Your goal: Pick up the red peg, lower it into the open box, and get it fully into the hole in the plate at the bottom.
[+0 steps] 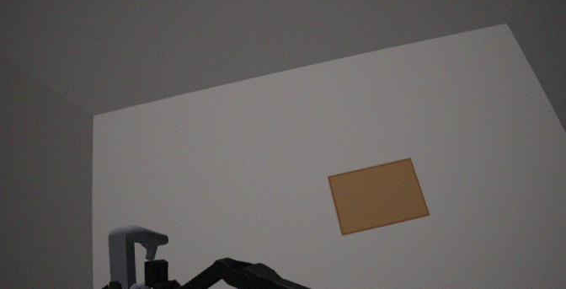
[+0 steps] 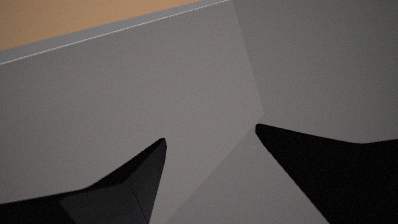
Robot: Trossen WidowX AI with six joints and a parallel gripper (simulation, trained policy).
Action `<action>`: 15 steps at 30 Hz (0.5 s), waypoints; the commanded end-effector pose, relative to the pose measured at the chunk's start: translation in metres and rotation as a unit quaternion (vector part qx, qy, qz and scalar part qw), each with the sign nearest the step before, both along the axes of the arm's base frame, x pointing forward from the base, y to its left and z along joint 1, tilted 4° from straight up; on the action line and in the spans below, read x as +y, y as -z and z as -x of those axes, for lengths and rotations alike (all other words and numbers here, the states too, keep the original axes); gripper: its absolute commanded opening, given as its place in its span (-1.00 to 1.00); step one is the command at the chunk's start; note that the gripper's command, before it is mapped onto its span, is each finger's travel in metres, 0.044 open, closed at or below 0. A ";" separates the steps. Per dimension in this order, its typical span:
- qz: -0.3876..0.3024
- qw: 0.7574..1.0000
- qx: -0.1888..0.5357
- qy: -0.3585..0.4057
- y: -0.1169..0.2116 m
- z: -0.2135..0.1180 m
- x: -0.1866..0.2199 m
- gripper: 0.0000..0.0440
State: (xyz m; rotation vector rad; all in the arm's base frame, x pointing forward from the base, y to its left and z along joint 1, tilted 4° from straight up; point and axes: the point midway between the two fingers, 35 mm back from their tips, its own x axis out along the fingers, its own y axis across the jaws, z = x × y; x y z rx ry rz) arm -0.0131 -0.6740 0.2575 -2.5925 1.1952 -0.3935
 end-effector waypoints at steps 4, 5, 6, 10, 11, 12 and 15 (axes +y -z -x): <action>0.028 0.999 0.034 0.002 -0.021 -0.037 0.000 1.00; 0.032 0.999 0.038 0.002 -0.023 -0.042 0.001 1.00; 0.034 0.999 0.042 0.003 -0.026 -0.046 0.001 1.00; 0.045 0.997 0.059 0.004 -0.034 -0.064 0.003 1.00; 0.047 0.997 0.063 0.004 -0.036 -0.069 0.003 1.00; 0.050 0.996 0.067 0.004 -0.039 -0.073 0.004 1.00; 0.056 0.995 0.079 0.005 -0.045 -0.086 0.006 1.00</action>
